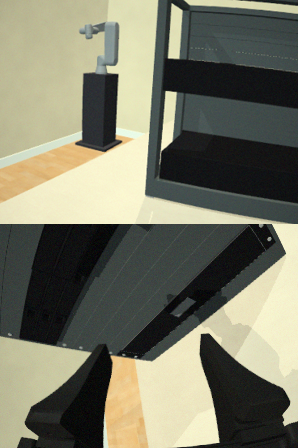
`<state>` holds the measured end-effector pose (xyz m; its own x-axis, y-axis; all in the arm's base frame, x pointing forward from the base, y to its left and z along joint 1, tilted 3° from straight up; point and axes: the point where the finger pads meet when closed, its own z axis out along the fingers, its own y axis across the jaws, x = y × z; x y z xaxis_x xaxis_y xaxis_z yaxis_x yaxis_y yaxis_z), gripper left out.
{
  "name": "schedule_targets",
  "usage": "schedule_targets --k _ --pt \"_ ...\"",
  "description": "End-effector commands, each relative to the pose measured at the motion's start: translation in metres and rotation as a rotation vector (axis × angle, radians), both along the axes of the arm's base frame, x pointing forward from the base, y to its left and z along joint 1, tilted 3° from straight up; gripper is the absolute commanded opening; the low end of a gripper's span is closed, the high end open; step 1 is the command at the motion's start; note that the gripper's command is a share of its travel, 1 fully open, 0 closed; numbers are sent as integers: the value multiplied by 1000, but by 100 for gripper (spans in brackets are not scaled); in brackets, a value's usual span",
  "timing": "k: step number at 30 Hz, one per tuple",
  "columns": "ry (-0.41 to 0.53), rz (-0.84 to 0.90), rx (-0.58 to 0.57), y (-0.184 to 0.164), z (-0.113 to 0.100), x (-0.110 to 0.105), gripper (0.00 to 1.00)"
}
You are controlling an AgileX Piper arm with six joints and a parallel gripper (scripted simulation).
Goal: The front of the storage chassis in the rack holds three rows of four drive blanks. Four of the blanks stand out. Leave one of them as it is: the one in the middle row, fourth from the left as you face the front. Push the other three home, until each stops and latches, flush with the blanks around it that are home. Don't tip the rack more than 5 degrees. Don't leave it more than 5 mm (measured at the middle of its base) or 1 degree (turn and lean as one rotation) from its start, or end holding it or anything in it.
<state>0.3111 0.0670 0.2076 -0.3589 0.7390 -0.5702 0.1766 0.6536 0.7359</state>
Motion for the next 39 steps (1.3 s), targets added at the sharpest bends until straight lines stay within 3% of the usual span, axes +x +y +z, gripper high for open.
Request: schedule_targets --k 1,12,14,23,39 --pt "-37 -28 62 0 8 -4 100" --pt "-167 -157 370 -10 41 -24 100" --pt "-167 -157 370 -10 41 -24 100" --pt "-226 -230 564 -23 53 -38 100" --pt "-262 -287 716 -36 58 -49 100"
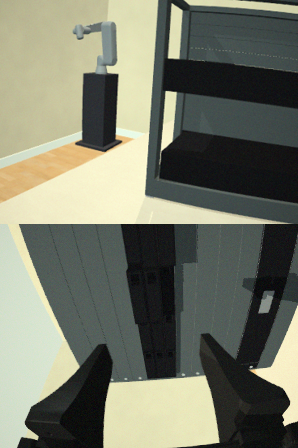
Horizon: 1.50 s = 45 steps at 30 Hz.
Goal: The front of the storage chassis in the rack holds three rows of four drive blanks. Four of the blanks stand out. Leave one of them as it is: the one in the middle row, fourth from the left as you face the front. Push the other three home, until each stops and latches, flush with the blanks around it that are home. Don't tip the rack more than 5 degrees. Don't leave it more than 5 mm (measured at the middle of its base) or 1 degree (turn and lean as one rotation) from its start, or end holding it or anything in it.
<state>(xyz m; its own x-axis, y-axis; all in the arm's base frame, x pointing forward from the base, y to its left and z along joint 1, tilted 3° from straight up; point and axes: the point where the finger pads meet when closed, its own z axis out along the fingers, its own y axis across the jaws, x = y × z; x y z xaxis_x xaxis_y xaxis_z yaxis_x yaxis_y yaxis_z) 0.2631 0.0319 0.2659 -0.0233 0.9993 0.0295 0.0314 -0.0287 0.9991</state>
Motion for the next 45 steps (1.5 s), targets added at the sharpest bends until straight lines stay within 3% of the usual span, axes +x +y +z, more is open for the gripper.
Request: schedule_targets --k 1,32,45 --pt "-3 -4 11 -1 0 -1 100" --pt "-6 -9 25 -2 0 -1 100" --pt "-6 -9 25 5 0 24 100"
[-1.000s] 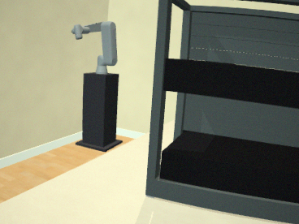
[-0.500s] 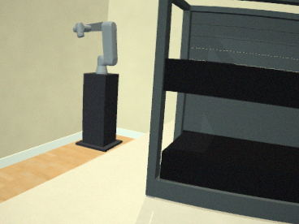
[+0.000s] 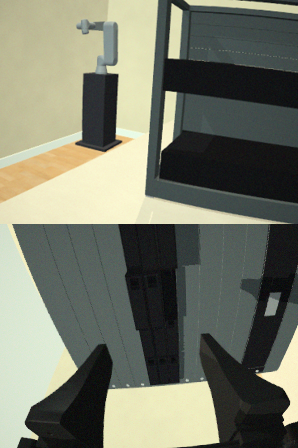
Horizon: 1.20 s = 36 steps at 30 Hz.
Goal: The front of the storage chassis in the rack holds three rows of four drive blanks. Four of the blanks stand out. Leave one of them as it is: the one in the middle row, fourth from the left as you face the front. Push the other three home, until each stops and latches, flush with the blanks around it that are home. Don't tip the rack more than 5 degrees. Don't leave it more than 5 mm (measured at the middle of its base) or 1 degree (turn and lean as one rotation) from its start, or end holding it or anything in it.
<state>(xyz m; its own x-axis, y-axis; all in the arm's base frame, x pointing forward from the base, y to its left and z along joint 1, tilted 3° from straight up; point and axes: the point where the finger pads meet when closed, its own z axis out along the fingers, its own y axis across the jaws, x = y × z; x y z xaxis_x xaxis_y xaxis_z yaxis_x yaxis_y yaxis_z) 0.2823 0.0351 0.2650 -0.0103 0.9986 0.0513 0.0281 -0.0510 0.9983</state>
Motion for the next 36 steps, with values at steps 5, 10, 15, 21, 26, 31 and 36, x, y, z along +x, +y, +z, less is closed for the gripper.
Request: schedule_targets --k 5,10,15,21,26,31,36 --pt "-3 4 3 10 1 35 100" --pt "-3 4 3 21 0 74 100" --pt "-3 4 3 27 0 95 100" --pt "-3 4 3 34 0 120 100" --pt "-3 4 3 35 0 123 100" --pt "-3 4 3 35 0 123 100" --pt "-3 4 3 35 0 123 100"
